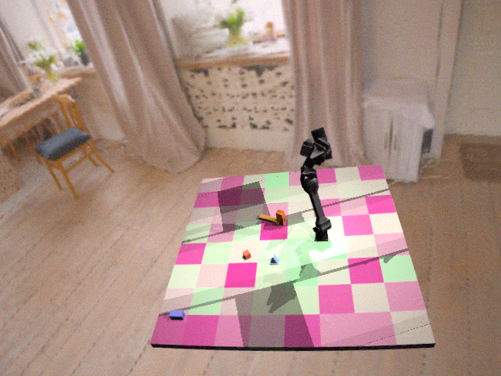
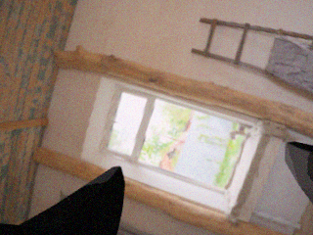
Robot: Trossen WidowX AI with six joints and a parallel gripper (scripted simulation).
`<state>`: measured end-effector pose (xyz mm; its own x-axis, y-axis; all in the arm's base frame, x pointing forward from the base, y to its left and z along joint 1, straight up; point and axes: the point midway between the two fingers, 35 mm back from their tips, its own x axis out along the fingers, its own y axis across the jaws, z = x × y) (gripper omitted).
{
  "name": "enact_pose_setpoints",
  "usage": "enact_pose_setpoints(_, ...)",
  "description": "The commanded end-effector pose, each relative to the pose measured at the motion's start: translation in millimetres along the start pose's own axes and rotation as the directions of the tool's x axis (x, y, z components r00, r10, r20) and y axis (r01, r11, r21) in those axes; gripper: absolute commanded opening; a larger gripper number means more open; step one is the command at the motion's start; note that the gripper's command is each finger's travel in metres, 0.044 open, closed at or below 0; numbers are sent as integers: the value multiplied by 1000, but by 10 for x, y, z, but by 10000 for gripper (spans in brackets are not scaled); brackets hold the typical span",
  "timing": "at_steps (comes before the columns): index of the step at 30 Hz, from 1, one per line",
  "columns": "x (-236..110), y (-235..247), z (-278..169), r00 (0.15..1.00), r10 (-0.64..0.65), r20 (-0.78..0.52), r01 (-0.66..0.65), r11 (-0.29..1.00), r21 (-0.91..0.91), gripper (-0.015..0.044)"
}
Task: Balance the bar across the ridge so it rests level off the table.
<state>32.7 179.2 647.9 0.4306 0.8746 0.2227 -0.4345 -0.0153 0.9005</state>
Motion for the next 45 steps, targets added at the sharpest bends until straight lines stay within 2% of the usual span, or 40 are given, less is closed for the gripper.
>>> enact_pose_setpoints(1, 3, -2, -2, 1000, -1, 1, 1, 1000, -3, 374)
enact_pose_setpoints(3, 27, -21, -19, 1000, -9, 8, 9, 1000, -25, 321)
enact_pose_setpoints(4, 46, -36, -32, 1000, -15, 13, 15, 999, -42, 315)
enact_pose_setpoints(28, 460, -559, -67, 968, -187, 170, 241, 882, -406, 315)
enact_pose_setpoints(45, 767, -975, 89, 919, -292, 267, 392, 758, -522, 315)
